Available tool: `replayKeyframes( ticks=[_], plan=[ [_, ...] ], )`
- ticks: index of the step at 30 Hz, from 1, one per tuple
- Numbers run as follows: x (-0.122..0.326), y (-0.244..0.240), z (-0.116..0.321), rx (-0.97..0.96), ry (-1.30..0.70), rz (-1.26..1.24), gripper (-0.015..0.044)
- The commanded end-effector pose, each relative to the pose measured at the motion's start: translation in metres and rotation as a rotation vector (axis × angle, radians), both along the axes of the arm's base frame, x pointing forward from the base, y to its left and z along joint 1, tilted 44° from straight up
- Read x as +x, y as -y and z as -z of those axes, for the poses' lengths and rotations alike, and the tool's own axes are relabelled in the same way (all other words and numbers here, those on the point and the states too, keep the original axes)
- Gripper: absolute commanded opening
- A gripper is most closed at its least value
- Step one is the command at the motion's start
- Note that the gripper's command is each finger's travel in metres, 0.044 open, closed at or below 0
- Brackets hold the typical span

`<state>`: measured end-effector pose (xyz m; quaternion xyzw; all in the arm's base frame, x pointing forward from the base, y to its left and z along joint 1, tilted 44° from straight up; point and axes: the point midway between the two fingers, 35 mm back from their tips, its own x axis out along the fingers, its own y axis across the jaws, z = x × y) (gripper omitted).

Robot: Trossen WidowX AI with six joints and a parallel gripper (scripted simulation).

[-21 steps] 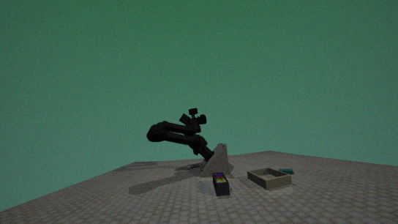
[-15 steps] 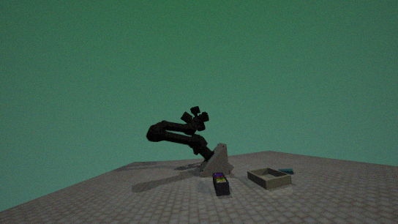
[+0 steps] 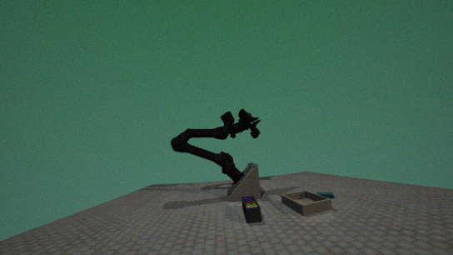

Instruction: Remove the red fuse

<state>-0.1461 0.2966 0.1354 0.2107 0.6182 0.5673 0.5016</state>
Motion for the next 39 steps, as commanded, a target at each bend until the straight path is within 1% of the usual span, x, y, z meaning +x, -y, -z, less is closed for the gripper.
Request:
replayKeyframes(
  ticks=[1, 6, 10, 15, 20, 25, 30, 34, 37, 39],
  plan=[
    [0.055, -0.024, 0.027, -0.068, 0.289, 0.1, 0.0061],
    [0.135, -0.031, 0.059, -0.24, 0.665, 0.145, 0.0061],
    [0.186, -0.023, 0.077, -0.399, 0.872, 0.119, 0.0061],
    [0.247, 0.003, 0.095, -0.642, 1.075, 0.019, 0.0061],
    [0.3, 0.042, 0.108, -0.904, 1.193, -0.166, 0.0061],
    [0.343, 0.091, 0.115, -1.146, 1.206, -0.433, 0.0061],
    [0.374, 0.146, 0.116, -1.321, 1.107, -0.762, 0.0061],
    [0.394, 0.189, 0.113, -1.383, 0.959, -1.04, 0.0061],
    [0.405, 0.221, 0.109, -1.375, 0.818, -1.246, 0.0061],
    [0.408, 0.231, 0.108, -1.363, 0.773, -1.304, 0.0061]
  ],
)
